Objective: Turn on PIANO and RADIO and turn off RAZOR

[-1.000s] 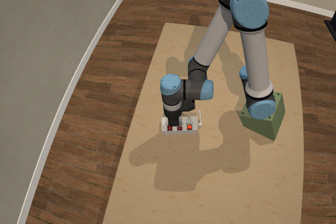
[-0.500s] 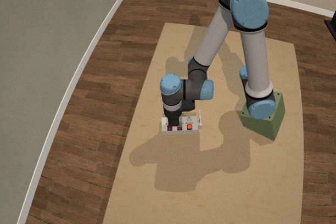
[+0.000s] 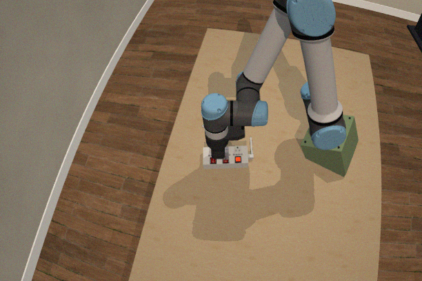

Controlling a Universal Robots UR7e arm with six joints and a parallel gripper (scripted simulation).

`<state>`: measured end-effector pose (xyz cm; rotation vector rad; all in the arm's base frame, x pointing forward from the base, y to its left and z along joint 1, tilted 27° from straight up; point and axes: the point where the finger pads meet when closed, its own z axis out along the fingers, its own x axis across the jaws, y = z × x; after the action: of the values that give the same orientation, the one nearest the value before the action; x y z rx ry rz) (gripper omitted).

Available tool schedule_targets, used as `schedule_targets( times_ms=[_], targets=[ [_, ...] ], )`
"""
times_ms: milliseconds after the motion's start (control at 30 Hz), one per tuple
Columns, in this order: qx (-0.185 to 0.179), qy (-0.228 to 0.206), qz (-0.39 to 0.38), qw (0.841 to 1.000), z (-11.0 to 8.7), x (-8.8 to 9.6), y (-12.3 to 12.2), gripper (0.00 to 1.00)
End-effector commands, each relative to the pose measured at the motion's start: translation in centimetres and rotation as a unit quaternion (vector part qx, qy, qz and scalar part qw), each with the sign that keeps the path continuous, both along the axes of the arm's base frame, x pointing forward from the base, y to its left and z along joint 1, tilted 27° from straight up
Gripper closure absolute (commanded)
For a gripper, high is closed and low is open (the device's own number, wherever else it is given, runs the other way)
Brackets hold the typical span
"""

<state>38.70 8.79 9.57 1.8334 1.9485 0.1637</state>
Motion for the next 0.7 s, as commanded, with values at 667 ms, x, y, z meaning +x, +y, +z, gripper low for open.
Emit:
schedule_targets(
  times_ms=[667],
  targets=[
    [0.000, -0.001, 0.000, 1.000, -0.37, 0.21, -0.09, 1.00]
  ],
)
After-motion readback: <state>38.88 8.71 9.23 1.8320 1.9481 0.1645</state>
